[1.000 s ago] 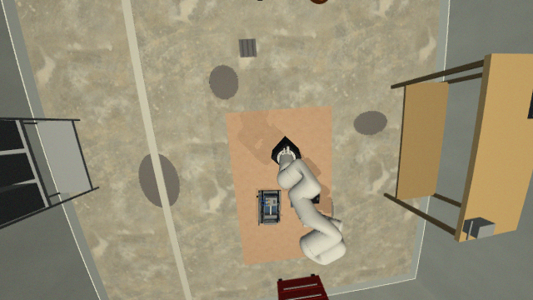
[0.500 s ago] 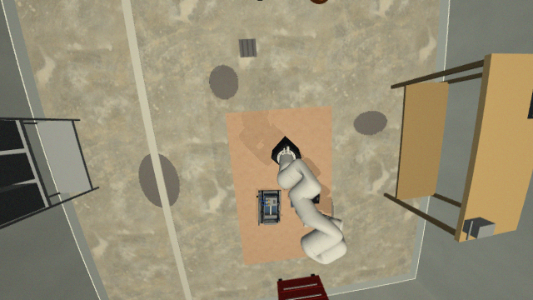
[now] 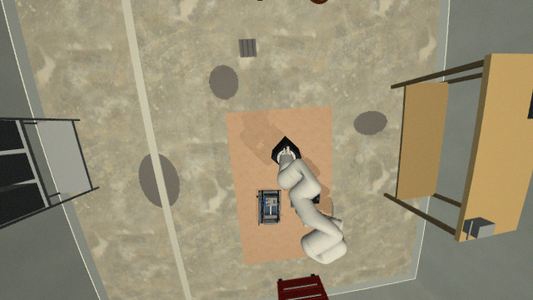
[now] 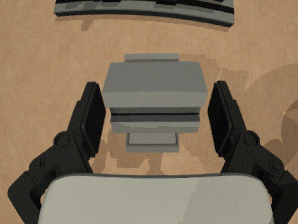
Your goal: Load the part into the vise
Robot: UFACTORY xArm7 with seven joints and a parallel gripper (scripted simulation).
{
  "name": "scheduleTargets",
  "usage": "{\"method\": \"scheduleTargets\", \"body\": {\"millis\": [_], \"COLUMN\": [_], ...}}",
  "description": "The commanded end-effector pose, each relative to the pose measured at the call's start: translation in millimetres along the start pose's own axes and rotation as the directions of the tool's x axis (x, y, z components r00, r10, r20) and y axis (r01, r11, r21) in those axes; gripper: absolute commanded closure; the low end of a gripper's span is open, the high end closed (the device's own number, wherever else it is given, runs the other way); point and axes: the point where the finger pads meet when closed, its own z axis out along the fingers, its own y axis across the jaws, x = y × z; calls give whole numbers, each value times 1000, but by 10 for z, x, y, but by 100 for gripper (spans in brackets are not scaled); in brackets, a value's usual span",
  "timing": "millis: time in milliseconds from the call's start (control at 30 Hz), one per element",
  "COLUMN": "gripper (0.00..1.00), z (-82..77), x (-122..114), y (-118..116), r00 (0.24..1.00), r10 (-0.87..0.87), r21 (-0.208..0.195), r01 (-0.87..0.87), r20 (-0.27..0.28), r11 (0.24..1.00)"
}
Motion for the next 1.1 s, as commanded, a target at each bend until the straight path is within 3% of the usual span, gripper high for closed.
{"method": "scheduleTargets", "body": {"millis": [0, 300, 333, 1067], "gripper": [11, 11, 100, 100], "z": [-15, -15, -15, -15], "x": [1, 1, 1, 1], "y": [-11, -11, -11, -11], "r00": [1000, 1000, 1000, 1000], "r10": [2, 2, 2, 2], "r21": [2, 2, 2, 2], "r01": [-2, -2, -2, -2], "r20": [2, 2, 2, 2], "r11": [1000, 1000, 1000, 1000]}}
